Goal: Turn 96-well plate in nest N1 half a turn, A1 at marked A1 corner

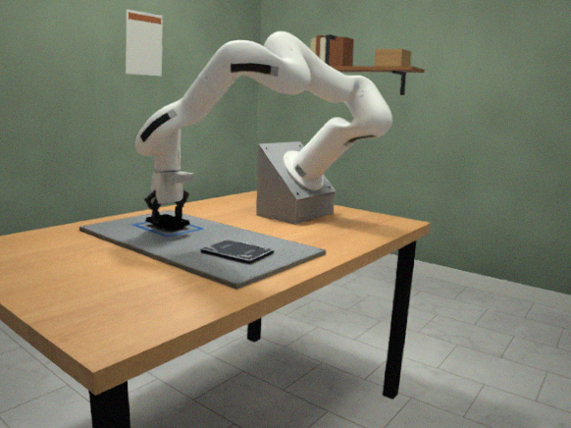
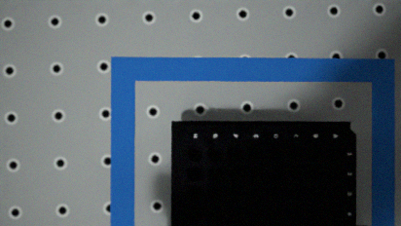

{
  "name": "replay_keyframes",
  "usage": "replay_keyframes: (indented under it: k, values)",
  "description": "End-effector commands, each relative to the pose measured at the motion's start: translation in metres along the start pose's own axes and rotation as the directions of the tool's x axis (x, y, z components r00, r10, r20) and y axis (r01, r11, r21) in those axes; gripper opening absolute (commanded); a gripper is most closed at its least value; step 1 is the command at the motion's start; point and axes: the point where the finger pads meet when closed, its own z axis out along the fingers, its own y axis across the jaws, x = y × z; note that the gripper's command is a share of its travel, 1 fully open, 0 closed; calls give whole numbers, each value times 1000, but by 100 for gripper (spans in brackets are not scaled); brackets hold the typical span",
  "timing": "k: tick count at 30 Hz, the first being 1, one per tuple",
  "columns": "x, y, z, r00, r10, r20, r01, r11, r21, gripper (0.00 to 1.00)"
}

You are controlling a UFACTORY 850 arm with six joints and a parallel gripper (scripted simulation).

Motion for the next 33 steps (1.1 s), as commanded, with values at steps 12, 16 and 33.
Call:
replay_keyframes:
  k: [12,16,33]
  values:
    - [0,1,1,1000,-1,1,1,1000,-2,0]
    - [0,1,1,1000,-1,1,1,1000,-2,0]
    - [0,1,4,1000,-1,1,1,1000,-2,0]
